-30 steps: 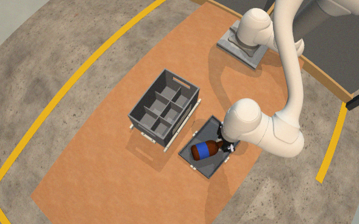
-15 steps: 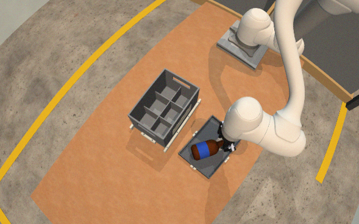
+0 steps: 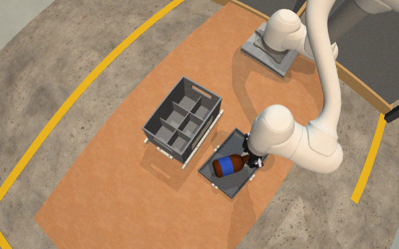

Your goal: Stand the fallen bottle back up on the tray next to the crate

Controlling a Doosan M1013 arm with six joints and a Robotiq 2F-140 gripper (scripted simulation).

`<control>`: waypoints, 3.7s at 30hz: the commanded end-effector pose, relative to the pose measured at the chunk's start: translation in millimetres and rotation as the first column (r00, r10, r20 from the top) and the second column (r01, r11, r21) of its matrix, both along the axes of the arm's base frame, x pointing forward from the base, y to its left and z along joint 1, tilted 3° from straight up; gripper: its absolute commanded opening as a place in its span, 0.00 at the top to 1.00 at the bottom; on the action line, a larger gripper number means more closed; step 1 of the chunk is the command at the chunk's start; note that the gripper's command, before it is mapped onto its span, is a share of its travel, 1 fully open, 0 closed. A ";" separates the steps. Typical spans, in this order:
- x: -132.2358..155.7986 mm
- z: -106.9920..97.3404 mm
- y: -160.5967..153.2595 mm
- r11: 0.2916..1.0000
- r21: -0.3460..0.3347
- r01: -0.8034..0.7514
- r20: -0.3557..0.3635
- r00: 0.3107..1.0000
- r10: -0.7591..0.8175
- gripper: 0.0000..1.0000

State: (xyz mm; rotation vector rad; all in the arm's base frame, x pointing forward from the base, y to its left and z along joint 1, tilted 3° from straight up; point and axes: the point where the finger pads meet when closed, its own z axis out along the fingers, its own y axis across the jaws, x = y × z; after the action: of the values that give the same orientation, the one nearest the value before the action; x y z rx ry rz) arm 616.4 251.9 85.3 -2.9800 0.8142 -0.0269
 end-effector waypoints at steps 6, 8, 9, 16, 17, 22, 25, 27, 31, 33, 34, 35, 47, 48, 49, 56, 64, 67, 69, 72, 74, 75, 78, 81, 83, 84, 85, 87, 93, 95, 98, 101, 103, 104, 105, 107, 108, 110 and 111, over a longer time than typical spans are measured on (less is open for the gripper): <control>-0.4 11.7 -0.5 1.000 0.000 0.000 0.000 1.000 0.000 0.90; -0.5 15.1 -0.7 1.000 0.000 0.000 0.000 1.000 0.000 0.90; -0.5 16.9 -0.7 1.000 0.000 0.000 0.000 1.000 0.000 0.90; -0.8 25.9 -1.2 1.000 0.000 0.000 0.000 1.000 0.000 0.90; -0.9 27.8 -1.2 1.000 0.000 0.000 0.000 1.000 0.000 0.90; -1.1 37.4 -1.7 1.000 0.000 0.000 0.000 1.000 0.000 0.90; -1.3 43.3 -2.0 1.000 0.000 0.000 0.000 1.000 0.000 0.90; -1.4 47.2 -2.1 1.000 0.000 0.000 0.000 1.000 0.000 0.90; -1.7 55.0 -2.5 1.000 0.000 0.000 0.000 1.000 0.000 0.90; -1.7 55.0 -2.5 1.000 0.000 0.000 0.000 1.000 0.000 0.90; -1.7 56.9 -2.6 1.000 0.000 0.000 0.000 1.000 0.000 0.90; -1.8 58.8 -2.7 1.000 0.000 0.000 0.000 1.000 0.000 0.90; -2.5 80.5 -3.7 1.000 0.000 0.000 0.000 1.000 0.000 0.90; -2.5 82.2 -3.8 1.000 0.000 0.000 0.000 1.000 0.000 0.90; -2.5 82.2 -3.8 1.000 0.000 0.000 0.000 1.000 0.000 0.90; -2.8 91.6 -4.2 1.000 0.000 0.000 0.000 1.000 0.000 0.90; -3.1 102.5 -4.7 1.000 0.000 0.000 0.000 1.000 0.000 0.90; -3.2 103.7 -4.7 1.000 0.000 0.000 0.000 1.000 0.000 0.90; -3.2 106.0 -4.8 1.000 0.000 0.000 0.000 1.000 0.000 0.90; -3.3 109.1 -5.0 1.000 0.000 0.000 0.000 1.000 0.000 0.90; -3.4 111.0 -5.1 1.000 0.000 0.000 0.000 1.000 0.000 0.90; -3.4 111.9 -5.1 1.000 0.000 0.000 0.000 1.000 0.000 0.90; -3.5 114.4 -5.2 1.000 0.000 0.000 0.000 1.000 0.000 0.90; -3.6 116.6 -5.3 1.000 0.000 0.000 0.000 1.000 0.000 0.90; -3.6 117.2 -5.4 1.000 0.000 0.000 0.000 1.000 0.000 0.90; -3.6 117.2 -5.4 1.000 0.000 0.000 0.000 1.000 0.000 0.90; -3.6 117.8 -5.4 1.000 0.000 0.000 0.000 1.000 0.000 0.90; -3.7 118.9 -5.4 1.000 0.000 0.000 0.000 1.000 0.000 0.90; -3.7 121.4 -5.6 1.000 0.000 0.000 0.000 1.000 0.000 0.90; -3.7 122.0 -5.6 1.000 0.000 0.000 0.000 1.000 0.000 0.90; -3.8 122.6 -5.6 1.000 0.000 0.000 0.000 1.000 0.000 0.90; -3.8 122.8 -5.6 1.000 0.000 0.000 0.000 1.000 0.000 0.90; -3.8 123.1 -5.6 1.000 0.000 0.000 0.000 1.000 0.000 0.90; -3.8 123.2 -5.6 1.000 0.000 0.000 0.000 1.000 0.000 0.90; -3.8 123.2 -5.6 1.000 0.000 0.000 0.000 1.000 0.000 0.90; -3.8 123.3 -5.7 1.000 0.000 0.000 0.000 1.000 0.000 0.90; -3.8 123.4 -5.7 1.000 0.000 0.000 0.000 1.000 0.000 0.90; -3.8 123.4 -5.7 1.000 0.000 0.000 0.000 1.000 0.000 0.90; -3.8 123.4 -5.7 1.000 0.000 0.000 0.000 1.000 0.000 0.90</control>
State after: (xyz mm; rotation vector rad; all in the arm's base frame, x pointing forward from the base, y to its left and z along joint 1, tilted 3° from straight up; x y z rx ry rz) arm 612.6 246.3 208.5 -2.9800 0.8142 -0.0269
